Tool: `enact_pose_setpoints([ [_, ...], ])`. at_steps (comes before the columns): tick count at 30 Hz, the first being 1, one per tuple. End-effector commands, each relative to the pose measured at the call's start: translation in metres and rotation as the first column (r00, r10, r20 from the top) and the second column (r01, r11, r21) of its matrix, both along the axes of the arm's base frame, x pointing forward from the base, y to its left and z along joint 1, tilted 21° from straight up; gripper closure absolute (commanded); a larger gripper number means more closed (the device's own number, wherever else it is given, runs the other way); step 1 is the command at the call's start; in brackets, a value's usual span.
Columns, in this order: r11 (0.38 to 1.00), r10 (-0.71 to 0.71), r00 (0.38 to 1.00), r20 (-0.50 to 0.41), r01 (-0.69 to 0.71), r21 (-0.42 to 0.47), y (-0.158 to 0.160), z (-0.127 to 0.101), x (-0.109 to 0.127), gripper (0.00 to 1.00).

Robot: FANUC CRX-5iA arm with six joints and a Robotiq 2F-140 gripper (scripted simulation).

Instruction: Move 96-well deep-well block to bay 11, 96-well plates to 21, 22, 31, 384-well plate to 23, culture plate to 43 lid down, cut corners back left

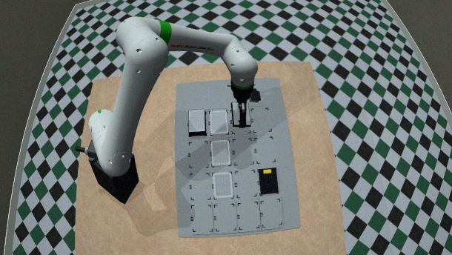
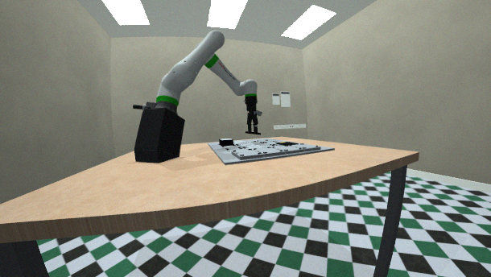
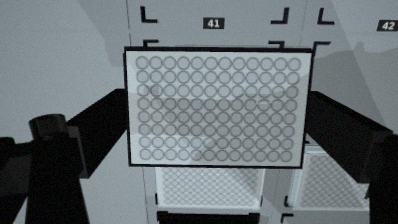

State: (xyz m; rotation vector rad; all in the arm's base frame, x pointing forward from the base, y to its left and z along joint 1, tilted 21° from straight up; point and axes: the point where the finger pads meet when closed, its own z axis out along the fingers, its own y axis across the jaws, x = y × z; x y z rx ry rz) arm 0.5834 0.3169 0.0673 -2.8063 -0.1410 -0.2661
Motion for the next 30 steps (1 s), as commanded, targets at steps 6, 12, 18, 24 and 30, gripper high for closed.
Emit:
enact_pose_setpoints([
  [6,1.0,0.0,1.0,0.001,0.0,0.001,0.0,0.001,0.001,0.9],
  [12,1.0,0.0,1.0,0.001,0.0,0.001,0.002,-0.004,0.001,0.9],
  [18,1.0,0.0,1.0,0.001,0.0,0.001,0.004,-0.011,0.002,0.9],
  [24,1.0,0.0,1.0,0.001,0.0,0.001,0.006,-0.018,0.003,0.9],
  [30,1.0,0.0,1.0,0.001,0.0,0.001,0.009,-0.024,0.004,0.9],
])
